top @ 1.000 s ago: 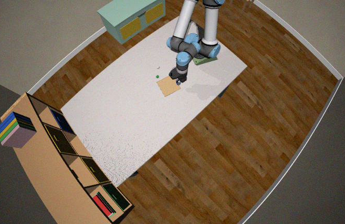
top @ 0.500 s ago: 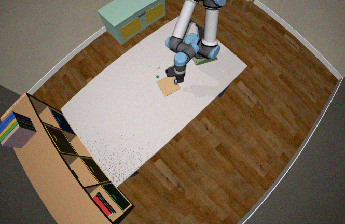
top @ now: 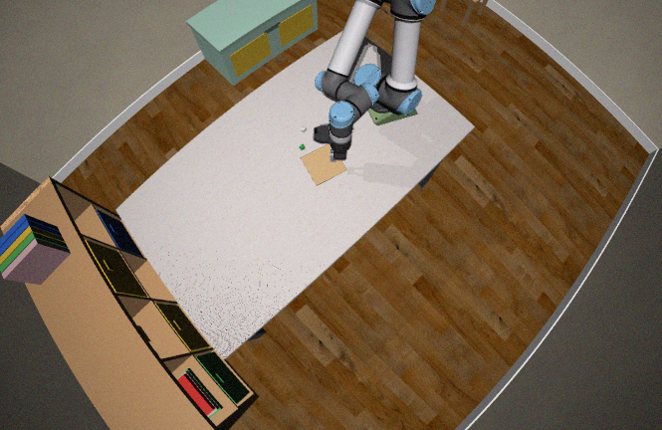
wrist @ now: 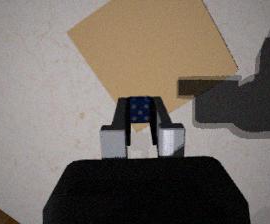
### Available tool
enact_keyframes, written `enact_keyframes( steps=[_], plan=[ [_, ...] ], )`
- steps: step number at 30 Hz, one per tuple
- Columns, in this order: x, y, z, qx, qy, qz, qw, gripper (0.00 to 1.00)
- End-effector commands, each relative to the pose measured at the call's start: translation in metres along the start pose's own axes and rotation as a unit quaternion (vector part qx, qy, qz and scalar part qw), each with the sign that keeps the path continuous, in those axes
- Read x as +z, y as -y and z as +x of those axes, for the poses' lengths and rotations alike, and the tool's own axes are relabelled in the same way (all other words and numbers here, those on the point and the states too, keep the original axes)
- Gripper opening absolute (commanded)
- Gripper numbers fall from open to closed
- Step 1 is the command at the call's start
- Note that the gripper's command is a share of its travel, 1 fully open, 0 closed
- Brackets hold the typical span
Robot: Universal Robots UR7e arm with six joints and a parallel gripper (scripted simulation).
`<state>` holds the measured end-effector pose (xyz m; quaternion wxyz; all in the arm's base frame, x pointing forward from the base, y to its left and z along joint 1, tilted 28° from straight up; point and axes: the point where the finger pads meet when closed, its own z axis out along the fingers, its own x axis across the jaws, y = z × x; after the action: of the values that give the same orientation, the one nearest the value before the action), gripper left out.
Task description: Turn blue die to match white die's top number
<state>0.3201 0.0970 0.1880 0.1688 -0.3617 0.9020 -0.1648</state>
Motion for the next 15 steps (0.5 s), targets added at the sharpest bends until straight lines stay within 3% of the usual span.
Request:
enact_keyframes(
  steps=[1,15],
  plan=[
    [0.0,0.006,0.001,0.063,-0.003,0.002,0.998,0.34],
    [0.0,0.018,0.005,0.23,-0.002,0.003,0.973,0.34]
  ],
)
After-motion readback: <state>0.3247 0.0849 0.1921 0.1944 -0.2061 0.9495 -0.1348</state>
